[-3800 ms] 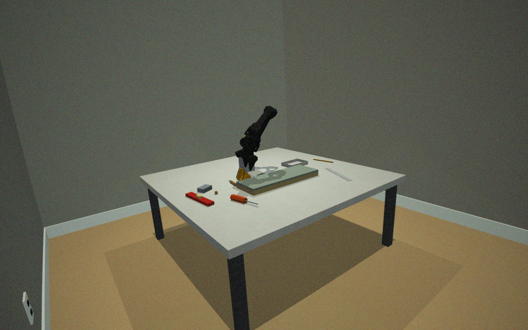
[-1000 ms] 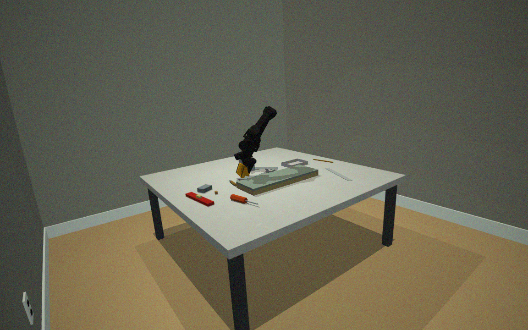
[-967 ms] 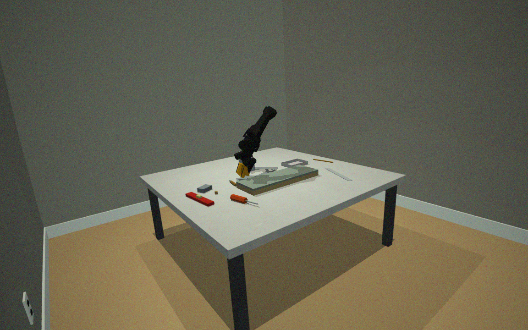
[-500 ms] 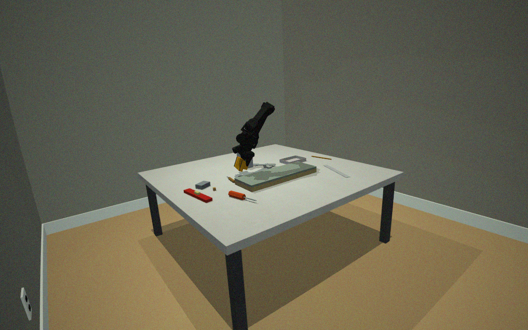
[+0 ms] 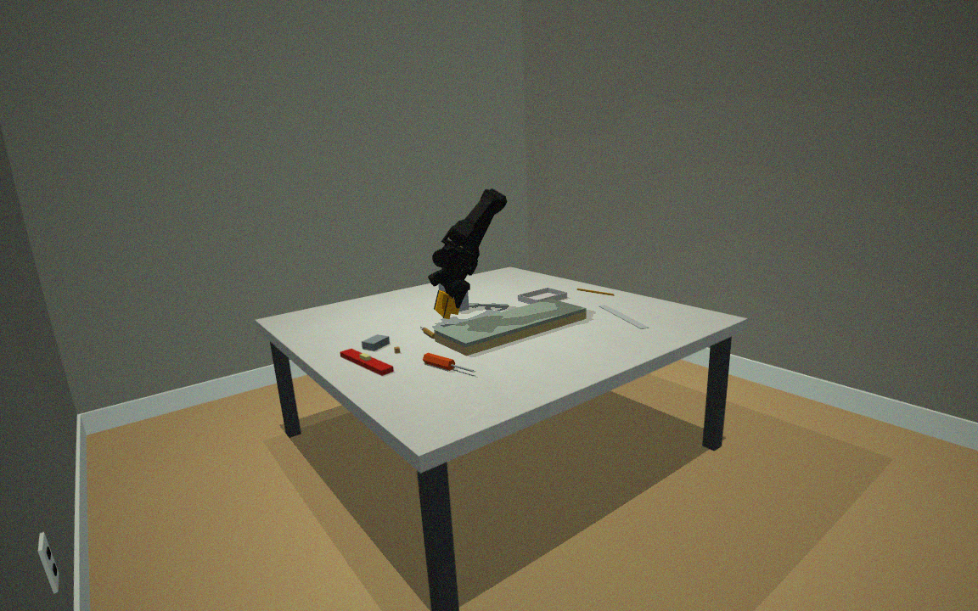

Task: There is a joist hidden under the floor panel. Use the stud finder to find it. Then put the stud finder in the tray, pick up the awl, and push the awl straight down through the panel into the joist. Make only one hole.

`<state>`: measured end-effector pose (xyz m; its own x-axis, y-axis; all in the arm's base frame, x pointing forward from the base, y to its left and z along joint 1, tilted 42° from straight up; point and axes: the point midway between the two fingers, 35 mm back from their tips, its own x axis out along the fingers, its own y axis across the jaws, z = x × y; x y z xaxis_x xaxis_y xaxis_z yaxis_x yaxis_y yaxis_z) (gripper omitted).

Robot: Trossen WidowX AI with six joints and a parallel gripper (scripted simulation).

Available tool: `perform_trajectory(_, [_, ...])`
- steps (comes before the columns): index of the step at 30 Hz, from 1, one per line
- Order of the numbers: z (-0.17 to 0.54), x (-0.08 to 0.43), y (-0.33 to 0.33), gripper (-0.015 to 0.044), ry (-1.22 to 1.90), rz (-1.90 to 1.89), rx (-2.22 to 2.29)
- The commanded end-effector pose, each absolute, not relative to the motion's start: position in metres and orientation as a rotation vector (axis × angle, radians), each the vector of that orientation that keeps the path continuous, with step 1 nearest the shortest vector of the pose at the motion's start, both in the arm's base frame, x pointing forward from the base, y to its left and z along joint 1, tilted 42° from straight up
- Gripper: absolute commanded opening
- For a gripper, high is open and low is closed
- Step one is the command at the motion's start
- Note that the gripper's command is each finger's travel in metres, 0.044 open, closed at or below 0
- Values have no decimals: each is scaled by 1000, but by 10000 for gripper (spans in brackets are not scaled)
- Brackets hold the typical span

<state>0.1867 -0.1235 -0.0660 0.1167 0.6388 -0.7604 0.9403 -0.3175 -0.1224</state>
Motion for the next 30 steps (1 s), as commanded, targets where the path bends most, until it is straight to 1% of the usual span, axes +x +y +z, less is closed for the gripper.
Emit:
perform_trajectory(1, [-67, 188, -126, 0, 1539, -1020, 2036])
perform_trajectory(30, [-70, 186, -127, 0, 1620, -879, 2160])
